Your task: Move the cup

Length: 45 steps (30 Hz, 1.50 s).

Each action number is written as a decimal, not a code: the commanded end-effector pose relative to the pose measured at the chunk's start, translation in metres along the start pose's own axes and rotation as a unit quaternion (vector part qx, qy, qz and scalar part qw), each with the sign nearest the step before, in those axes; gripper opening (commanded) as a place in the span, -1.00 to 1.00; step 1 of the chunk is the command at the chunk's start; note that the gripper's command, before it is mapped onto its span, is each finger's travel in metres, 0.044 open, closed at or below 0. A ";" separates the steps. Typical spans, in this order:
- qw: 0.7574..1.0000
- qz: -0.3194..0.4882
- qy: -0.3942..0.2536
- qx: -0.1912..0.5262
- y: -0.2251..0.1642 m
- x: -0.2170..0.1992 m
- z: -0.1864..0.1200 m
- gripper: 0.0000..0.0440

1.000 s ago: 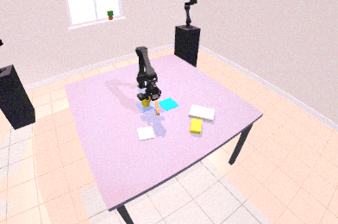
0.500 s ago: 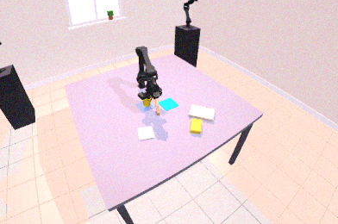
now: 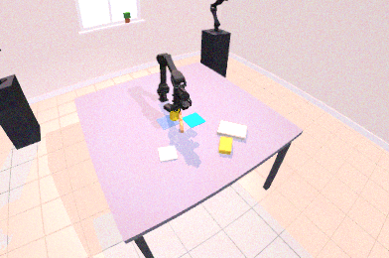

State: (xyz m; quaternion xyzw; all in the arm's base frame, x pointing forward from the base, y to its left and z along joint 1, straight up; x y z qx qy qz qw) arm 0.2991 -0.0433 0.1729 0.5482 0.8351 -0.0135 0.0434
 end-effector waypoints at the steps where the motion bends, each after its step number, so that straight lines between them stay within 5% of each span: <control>1: 1.000 -0.005 0.000 -0.010 0.009 0.005 -0.004 -0.92; 33: 0.996 -0.064 -0.004 -0.062 0.071 0.093 0.013 -1.00; 45: 0.996 -0.063 -0.013 -0.058 0.065 0.107 0.042 -0.81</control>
Point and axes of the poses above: the point midway between the two fingers, 35 mm back from their tips, its own z axis out along the fingers, its own x axis across the jaws, y = z × x, the point moved 6 cm from there along -z, back along the fingers, and after that the axes turned 12 degrees about -z, right-handed, at the moved point
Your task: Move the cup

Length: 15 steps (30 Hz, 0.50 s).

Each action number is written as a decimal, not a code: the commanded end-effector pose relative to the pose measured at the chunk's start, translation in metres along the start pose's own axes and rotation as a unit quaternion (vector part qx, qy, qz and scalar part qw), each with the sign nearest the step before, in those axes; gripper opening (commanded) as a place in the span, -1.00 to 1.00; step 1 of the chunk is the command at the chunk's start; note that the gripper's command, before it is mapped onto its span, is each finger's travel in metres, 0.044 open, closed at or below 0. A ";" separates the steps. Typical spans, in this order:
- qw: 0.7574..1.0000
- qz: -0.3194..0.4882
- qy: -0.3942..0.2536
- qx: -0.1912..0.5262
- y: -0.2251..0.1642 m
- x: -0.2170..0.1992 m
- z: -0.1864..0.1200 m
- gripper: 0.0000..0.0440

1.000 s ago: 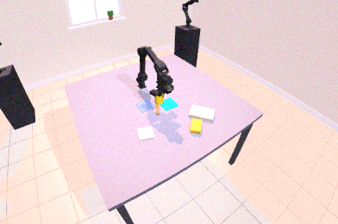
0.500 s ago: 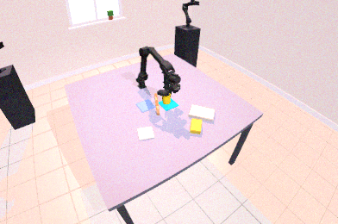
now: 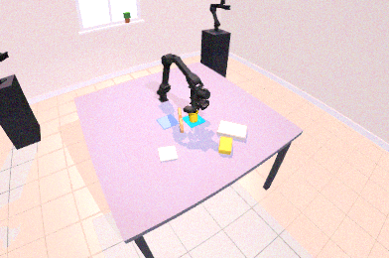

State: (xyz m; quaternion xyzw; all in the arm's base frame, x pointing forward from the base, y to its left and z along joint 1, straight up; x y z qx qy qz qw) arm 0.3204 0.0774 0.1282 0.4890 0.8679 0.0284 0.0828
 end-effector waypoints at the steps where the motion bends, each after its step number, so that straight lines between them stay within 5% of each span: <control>1: 1.000 0.002 -0.004 0.001 -0.003 0.001 0.005 -0.78; 10: 1.000 0.016 -0.004 -0.023 0.000 -0.001 0.001 -0.40; 15: 0.999 0.018 -0.002 -0.046 0.002 -0.003 -0.010 -0.42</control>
Point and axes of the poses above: the point midway between the two fingers, 35 mm back from their tips, its own z axis out along the fingers, its own x axis across the jaws, y = z × x, the point moved 6 cm from there along -z, back along the fingers, and after that the axes turned 12 degrees about -z, right-handed, at the moved point
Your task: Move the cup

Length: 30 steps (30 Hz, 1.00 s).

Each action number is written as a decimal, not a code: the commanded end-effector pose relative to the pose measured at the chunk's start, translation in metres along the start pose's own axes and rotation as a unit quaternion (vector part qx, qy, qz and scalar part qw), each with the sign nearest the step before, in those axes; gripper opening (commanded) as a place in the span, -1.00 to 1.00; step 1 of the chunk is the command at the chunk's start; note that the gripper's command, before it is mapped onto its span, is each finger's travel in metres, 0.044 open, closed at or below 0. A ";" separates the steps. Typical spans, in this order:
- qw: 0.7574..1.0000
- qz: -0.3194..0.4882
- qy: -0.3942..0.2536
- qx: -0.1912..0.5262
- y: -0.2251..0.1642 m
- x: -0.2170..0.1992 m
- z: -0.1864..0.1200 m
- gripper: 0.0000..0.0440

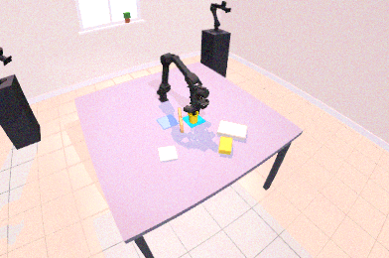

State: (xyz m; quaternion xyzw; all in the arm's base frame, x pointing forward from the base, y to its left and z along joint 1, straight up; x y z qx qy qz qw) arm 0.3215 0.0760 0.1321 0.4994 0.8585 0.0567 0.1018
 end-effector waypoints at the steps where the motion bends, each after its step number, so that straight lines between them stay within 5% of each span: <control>1: 1.000 0.002 0.002 -0.016 0.001 -0.001 -0.008 -0.42; 22: 0.997 0.015 0.013 -0.076 -0.010 -0.004 -0.057 -0.11; 25: 0.996 0.016 0.010 -0.088 -0.010 -0.005 -0.067 0.02; 30: 0.994 0.021 0.005 -0.104 -0.009 -0.009 -0.080 0.58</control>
Point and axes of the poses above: the point midway between the two fingers, 35 mm back from their tips, its own z axis out along the fingers, its own x axis across the jaws, y = z × x, the point moved 6 cm from there along -z, back along the fingers, and after that the axes turned 12 degrees about -z, right-handed, at the moved point
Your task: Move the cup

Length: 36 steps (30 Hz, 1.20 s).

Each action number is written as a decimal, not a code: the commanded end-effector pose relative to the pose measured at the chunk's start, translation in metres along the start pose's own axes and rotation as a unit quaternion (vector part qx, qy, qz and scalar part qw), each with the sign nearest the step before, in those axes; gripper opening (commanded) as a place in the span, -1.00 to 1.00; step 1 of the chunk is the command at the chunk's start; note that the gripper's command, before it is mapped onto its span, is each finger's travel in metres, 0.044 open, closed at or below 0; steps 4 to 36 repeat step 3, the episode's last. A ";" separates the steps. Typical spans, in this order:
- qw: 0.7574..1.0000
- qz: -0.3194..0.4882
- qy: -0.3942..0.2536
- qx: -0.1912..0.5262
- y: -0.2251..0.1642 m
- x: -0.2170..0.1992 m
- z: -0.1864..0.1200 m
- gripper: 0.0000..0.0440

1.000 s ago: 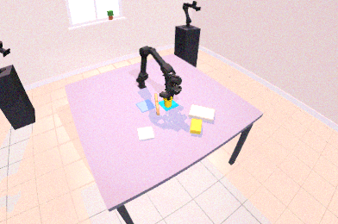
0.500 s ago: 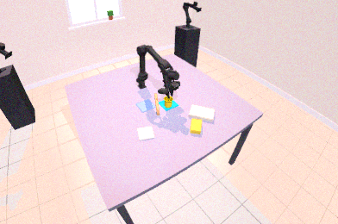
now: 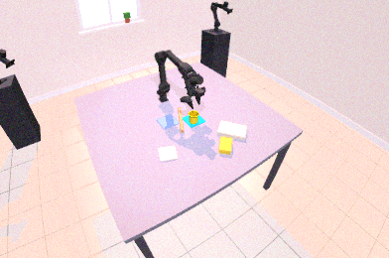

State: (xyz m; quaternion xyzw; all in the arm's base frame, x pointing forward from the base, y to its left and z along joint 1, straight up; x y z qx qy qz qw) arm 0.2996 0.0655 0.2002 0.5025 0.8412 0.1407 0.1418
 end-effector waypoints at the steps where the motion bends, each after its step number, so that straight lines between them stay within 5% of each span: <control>1: 1.000 0.005 -0.002 -0.015 0.004 -0.003 -0.011 0.69; 3: 1.000 0.007 -0.005 -0.022 0.006 -0.005 -0.016 0.92; 36: 1.000 0.007 -0.005 -0.022 0.006 -0.005 -0.016 0.92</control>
Point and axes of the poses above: the point midway between the two fingers, 35 mm back from their tips, its own z axis out along the fingers, its own x axis across the jaws, y = z × x, the point moved 6 cm from there along -z, back along the fingers, and after that the axes turned 12 degrees about -z, right-handed, at the moved point
